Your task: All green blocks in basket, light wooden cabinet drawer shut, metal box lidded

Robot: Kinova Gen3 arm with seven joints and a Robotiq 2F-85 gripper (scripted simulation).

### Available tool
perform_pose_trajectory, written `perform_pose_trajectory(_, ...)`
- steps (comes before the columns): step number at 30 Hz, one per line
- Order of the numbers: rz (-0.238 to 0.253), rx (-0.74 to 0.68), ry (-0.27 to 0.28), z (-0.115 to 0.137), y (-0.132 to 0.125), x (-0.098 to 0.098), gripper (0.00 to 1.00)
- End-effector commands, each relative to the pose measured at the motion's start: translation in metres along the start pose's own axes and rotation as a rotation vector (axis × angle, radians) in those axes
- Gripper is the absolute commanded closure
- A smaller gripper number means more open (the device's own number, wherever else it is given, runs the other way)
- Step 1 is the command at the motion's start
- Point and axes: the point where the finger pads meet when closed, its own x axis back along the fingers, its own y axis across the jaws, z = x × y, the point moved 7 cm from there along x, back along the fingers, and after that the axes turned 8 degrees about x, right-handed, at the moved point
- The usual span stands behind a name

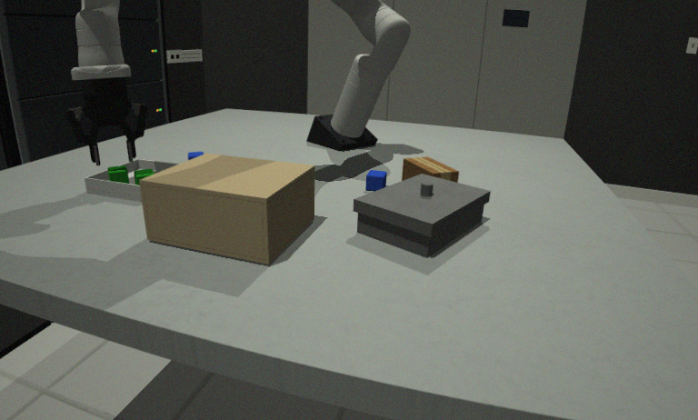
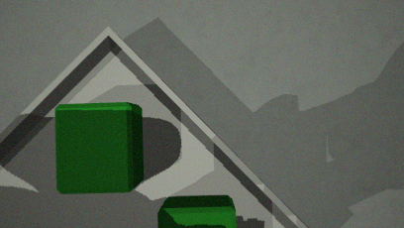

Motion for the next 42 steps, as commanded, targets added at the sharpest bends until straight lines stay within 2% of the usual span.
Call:
perform_pose_trajectory(1, -0.004, -0.002, -0.004, -0.001, 0.001, 0.018, 0.39)
perform_pose_trajectory(14, -0.004, -0.001, -0.004, 0.000, 0.001, 0.080, 0.39)
perform_pose_trajectory(16, -0.004, -0.001, -0.004, 0.000, 0.001, 0.080, 0.39)
perform_pose_trajectory(24, -0.003, -0.001, -0.004, 0.000, 0.000, 0.107, 0.39)
perform_pose_trajectory(31, -0.003, 0.000, -0.004, 0.000, 0.000, 0.118, 0.39)
perform_pose_trajectory(42, -0.001, -0.004, -0.003, 0.000, -0.001, 0.120, 0.39)
